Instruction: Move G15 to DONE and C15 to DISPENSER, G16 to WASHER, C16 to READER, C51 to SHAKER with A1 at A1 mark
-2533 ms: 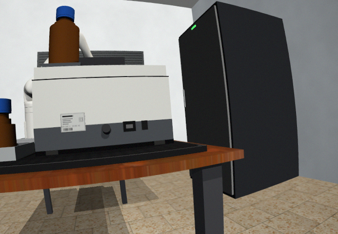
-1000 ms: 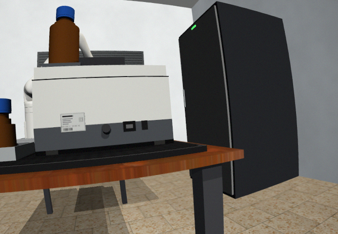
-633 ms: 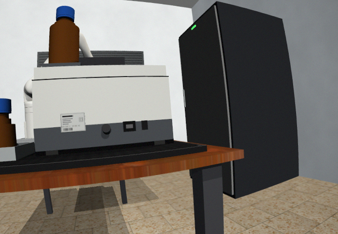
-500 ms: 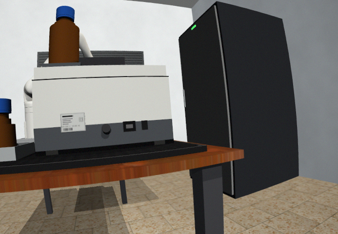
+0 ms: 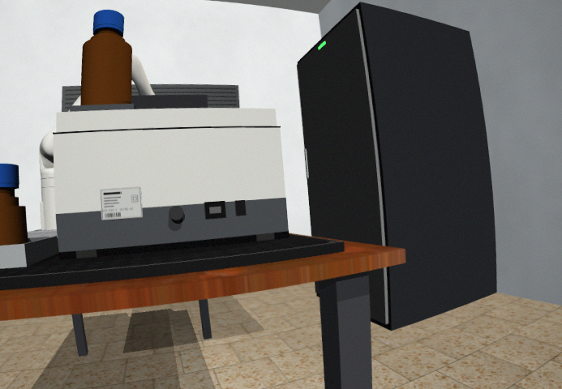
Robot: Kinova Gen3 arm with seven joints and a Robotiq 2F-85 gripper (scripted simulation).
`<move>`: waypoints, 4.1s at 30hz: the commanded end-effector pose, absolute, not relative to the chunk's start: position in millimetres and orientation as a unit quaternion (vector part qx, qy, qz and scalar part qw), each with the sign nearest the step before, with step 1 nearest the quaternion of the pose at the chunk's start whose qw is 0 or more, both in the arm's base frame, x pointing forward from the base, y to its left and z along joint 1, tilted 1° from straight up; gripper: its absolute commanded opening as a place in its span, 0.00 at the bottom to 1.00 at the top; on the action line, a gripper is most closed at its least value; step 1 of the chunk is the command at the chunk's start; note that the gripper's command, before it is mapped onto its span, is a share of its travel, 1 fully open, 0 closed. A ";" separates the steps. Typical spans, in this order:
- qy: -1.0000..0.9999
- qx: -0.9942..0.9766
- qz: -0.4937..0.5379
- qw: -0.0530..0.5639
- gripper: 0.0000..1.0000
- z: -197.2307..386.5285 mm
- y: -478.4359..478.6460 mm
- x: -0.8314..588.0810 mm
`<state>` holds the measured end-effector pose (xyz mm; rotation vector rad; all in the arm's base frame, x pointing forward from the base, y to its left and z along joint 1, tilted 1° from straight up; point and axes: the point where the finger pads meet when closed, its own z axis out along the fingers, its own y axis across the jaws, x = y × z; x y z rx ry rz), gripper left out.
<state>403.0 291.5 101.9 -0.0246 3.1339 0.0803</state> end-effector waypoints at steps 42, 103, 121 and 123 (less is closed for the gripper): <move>1.000 -0.008 0.026 0.004 0.94 121.0 292.2 403.3; 1.000 -0.008 -0.007 0.004 0.94 182.2 293.8 402.8; 1.000 -0.008 -0.007 0.004 0.94 191.8 294.1 402.8; 1.000 -0.008 -0.007 0.004 0.94 191.8 294.1 402.8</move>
